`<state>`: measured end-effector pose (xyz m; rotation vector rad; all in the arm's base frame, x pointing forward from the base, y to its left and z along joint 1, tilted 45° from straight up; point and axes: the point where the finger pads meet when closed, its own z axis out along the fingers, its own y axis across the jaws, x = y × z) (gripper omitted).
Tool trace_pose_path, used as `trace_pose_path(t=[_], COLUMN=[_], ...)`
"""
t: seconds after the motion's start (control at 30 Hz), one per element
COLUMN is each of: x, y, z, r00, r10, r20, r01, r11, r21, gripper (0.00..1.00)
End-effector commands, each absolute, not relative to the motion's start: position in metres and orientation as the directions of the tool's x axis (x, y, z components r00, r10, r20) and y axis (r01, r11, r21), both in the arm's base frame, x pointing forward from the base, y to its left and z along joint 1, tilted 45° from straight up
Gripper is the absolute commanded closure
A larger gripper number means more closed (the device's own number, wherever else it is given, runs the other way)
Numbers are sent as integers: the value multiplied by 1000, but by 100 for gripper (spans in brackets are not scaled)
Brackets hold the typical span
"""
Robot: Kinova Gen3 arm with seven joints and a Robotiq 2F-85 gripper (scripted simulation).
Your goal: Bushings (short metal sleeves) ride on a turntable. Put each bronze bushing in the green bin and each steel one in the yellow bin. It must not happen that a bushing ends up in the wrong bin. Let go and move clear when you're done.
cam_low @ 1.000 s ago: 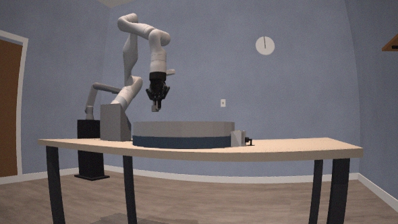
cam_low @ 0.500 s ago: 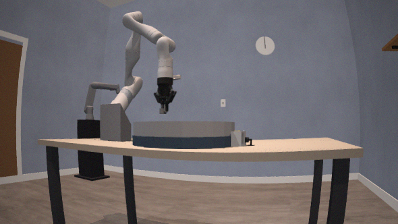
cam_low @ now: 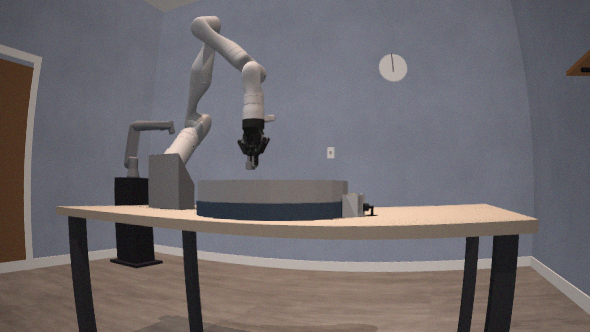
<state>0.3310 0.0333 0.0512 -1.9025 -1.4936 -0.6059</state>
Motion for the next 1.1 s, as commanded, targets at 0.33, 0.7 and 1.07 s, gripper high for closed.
trace_pose_path(t=[0.33, 0.7, 1.07], x=[314, 304, 294], y=[98, 138, 178], z=[122, 163, 205], r00=[245, 245, 244], r10=[686, 686, 686], r20=[685, 685, 685], r01=[969, 969, 969], r11=[-153, -153, -152], r21=[-194, -193, -193], gripper=[100, 100, 100])
